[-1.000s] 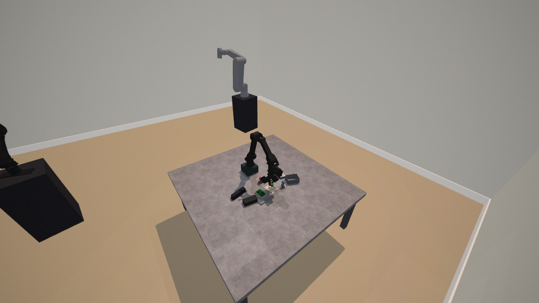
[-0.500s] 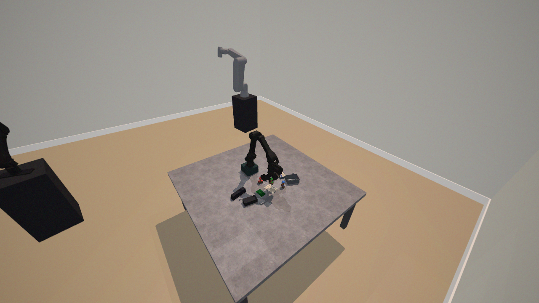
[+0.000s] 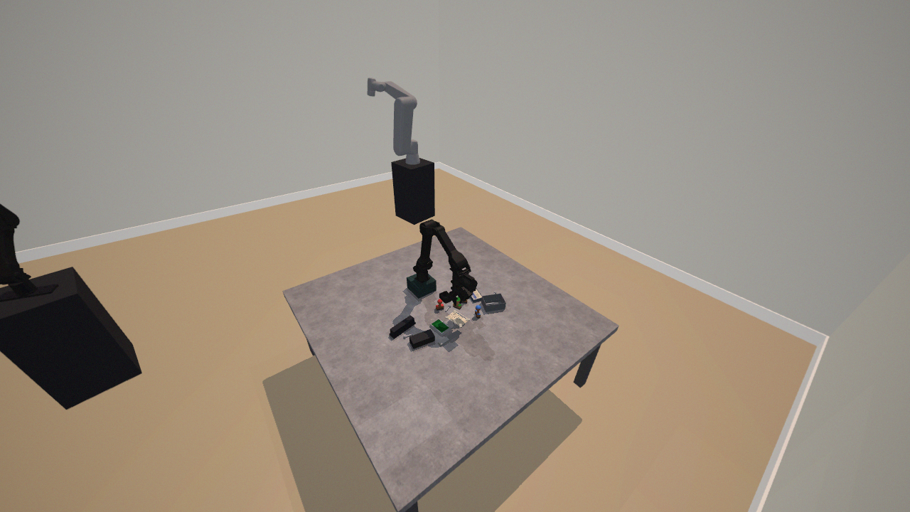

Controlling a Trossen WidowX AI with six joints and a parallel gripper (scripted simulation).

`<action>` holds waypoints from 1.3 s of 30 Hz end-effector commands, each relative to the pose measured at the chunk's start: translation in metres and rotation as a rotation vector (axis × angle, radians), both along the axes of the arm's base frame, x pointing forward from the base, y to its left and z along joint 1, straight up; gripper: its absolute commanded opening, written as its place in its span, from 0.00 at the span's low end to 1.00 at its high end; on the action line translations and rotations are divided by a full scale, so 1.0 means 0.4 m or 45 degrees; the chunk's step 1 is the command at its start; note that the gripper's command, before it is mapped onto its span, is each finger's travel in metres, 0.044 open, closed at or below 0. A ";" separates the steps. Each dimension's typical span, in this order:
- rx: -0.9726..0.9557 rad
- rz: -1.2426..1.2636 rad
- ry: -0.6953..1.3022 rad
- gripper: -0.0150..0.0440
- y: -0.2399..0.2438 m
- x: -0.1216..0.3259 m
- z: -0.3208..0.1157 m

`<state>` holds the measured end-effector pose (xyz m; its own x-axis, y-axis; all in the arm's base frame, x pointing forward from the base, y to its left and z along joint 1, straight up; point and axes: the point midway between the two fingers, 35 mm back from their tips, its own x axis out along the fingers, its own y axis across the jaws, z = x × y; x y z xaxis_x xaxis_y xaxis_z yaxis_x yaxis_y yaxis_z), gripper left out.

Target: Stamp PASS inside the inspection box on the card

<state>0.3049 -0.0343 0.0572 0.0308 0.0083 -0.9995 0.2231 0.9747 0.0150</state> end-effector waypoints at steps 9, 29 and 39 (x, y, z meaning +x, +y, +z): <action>-0.005 -0.004 -0.002 0.25 -0.133 -0.059 0.005; -0.014 -0.003 0.006 0.25 -0.323 -0.222 0.002; -0.016 -0.003 0.008 0.25 -0.361 -0.275 -0.002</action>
